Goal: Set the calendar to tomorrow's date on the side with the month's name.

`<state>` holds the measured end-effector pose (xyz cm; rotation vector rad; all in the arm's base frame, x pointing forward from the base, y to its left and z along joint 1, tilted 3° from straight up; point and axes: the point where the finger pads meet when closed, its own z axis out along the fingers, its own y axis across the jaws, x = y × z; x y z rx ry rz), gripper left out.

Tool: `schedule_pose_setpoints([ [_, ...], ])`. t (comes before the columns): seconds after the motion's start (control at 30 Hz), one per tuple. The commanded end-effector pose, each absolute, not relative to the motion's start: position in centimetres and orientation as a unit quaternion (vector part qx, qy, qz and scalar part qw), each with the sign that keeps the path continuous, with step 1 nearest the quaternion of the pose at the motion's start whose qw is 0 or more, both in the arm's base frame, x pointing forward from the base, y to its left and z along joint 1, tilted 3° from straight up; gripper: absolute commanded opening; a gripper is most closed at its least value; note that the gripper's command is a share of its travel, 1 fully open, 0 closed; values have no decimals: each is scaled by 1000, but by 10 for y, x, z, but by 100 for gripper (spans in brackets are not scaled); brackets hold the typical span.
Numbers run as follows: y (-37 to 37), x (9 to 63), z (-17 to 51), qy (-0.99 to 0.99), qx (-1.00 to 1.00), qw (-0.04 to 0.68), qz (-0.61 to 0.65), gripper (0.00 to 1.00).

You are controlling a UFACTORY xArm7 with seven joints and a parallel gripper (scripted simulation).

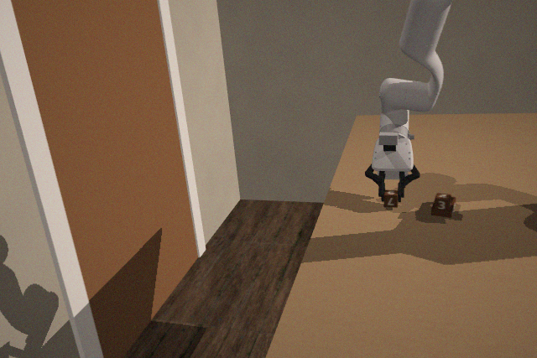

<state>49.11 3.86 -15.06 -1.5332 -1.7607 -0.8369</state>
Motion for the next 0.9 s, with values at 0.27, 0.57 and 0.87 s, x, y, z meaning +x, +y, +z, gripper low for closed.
schedule_pose_setpoints([
  [0.27, 38, 493, -151, -672, -584, 323, -320, 29],
  [0.57, 38, 493, -153, -672, -584, 323, -320, 29],
  [0.87, 38, 493, -154, -672, -584, 323, -320, 29],
])
